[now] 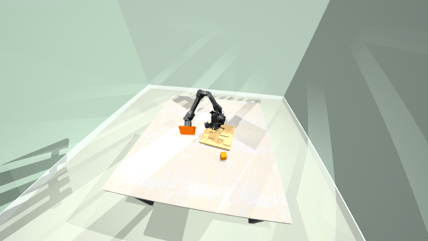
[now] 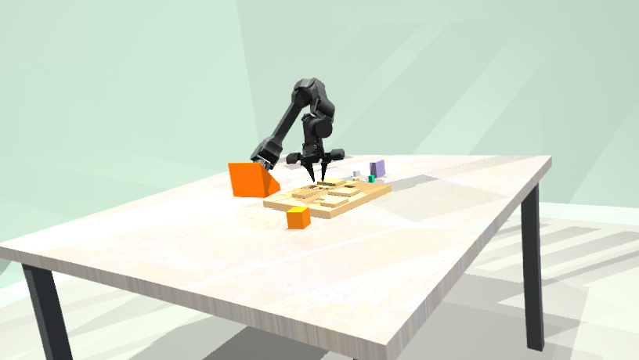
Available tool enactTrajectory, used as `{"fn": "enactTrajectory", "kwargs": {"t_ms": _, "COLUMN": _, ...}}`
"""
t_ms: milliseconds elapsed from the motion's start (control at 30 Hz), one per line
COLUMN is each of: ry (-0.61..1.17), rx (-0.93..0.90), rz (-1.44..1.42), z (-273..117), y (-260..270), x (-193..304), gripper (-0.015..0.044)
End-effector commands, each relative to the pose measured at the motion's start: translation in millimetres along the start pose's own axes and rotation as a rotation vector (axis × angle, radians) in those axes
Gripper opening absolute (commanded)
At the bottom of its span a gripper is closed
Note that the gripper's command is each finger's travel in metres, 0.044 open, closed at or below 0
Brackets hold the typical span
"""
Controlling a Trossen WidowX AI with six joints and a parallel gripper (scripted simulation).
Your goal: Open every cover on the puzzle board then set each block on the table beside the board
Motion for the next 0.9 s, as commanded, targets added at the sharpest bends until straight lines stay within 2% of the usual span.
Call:
{"fn": "enactTrajectory", "kwargs": {"t_ms": 0, "ry": -0.012, "rx": -0.004, "rz": -0.002, "z": -20.0, "y": 0.5, "x": -1.6, "gripper": 0.0144}}
{"fn": "enactTrajectory", "kwargs": {"t_ms": 200, "ry": -0.013, "rx": -0.004, "rz": 0.000, "z": -32.0, "y": 0.0, "x": -0.9, "gripper": 0.0144}}
{"fn": "enactTrajectory", "kwargs": {"t_ms": 867, "ry": -0.012, "rx": -0.005, "rz": -0.001, "z": 1.5, "y": -0.4, "x": -1.4, "gripper": 0.0144}}
Point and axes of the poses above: the point midway between the two fingers, 35 mm back from their tips, its own z axis out along the fingers, its own y axis across the jaws, x = y × z, the point moved 1 cm from there along -z, back along the fingers, and after that the axes turned 5 degrees about -z, right-handed, at the moved point
